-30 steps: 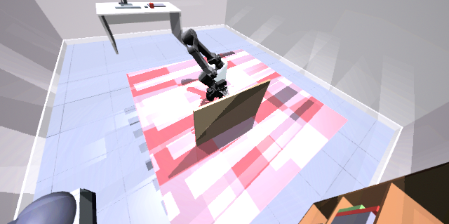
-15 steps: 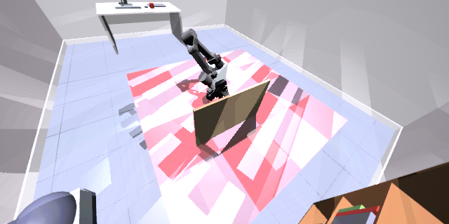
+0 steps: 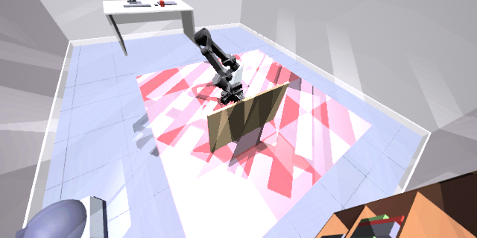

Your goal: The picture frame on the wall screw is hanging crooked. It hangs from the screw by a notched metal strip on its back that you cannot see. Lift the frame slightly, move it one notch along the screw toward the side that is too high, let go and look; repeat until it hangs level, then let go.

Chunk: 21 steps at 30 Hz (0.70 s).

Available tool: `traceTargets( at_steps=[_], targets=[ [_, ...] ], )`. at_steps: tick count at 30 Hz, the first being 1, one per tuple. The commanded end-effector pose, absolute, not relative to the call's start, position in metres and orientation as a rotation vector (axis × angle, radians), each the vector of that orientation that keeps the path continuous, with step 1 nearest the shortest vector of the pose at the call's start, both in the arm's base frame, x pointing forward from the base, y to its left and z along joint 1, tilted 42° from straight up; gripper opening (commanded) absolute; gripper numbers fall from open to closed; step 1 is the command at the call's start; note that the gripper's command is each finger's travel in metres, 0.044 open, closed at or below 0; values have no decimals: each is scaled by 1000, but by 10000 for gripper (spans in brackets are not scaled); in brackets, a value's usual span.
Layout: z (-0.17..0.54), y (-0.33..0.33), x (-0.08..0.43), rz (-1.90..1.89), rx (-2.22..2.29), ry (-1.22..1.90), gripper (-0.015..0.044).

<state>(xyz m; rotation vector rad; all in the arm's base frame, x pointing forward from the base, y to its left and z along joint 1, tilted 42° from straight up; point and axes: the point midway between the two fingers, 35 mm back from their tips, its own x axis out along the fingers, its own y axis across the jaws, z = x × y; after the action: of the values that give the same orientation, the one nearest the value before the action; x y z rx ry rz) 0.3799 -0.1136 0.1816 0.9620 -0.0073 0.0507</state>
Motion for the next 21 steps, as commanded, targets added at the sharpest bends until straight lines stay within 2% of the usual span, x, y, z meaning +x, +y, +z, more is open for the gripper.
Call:
traceTargets(
  at_steps=[1,3,10,12,21],
  targets=[
    [182,-114,380,48,956,-10,155],
    [182,-114,380,48,956,-10,103],
    [182,-114,380,48,956,-10,56],
    [182,-114,380,48,956,-10,3],
    [182,-114,380,48,956,-10,0]
  ],
)
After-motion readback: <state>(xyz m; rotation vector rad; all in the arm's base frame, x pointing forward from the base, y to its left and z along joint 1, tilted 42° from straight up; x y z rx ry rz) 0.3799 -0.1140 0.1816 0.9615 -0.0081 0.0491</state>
